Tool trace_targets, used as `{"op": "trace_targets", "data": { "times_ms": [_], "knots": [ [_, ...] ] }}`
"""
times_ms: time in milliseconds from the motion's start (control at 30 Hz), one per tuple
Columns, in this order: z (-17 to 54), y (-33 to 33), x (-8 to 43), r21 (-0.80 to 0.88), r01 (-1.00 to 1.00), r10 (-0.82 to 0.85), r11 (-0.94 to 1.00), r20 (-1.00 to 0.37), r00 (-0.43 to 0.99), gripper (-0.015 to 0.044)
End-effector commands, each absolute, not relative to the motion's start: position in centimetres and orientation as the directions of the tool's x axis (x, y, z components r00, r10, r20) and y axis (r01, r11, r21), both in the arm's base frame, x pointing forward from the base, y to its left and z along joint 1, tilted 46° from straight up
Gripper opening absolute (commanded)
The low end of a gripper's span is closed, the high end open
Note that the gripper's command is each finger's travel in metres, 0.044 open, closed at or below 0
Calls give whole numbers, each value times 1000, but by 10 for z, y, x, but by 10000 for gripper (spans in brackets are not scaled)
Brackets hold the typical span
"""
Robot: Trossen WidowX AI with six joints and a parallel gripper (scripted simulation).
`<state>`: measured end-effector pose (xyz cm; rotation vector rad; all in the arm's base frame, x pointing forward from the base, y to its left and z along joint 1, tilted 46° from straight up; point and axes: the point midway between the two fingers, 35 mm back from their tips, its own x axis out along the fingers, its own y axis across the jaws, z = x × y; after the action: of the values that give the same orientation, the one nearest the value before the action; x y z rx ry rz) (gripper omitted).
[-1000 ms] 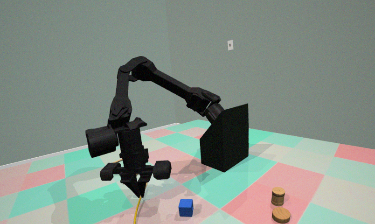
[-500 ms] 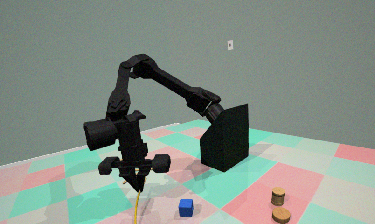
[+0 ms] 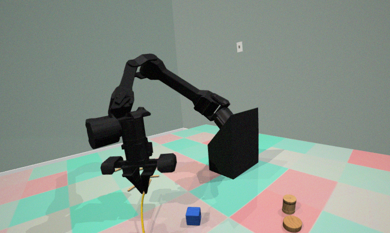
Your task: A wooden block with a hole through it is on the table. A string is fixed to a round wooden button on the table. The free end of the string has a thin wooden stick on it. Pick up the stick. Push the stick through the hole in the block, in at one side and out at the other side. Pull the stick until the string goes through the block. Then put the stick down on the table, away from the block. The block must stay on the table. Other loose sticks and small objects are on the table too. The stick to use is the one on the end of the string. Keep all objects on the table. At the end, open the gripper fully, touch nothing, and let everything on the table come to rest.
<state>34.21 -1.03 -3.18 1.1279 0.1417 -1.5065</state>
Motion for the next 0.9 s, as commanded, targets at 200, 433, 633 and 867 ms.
{"op": "trace_targets", "data": {
  "times_ms": [200, 433, 633, 867],
  "knots": [
    [-21, -1, 342, 497, 810, -696, -311, -700, 162, 0],
    [-25, 2, 341, 484, 819, -706, -308, -693, 144, 0],
    [-26, 10, 343, 476, 821, -714, -315, -689, 125, 0],
    [-26, 19, 344, 469, 822, -725, -322, -681, 104, 0]
  ]
}}
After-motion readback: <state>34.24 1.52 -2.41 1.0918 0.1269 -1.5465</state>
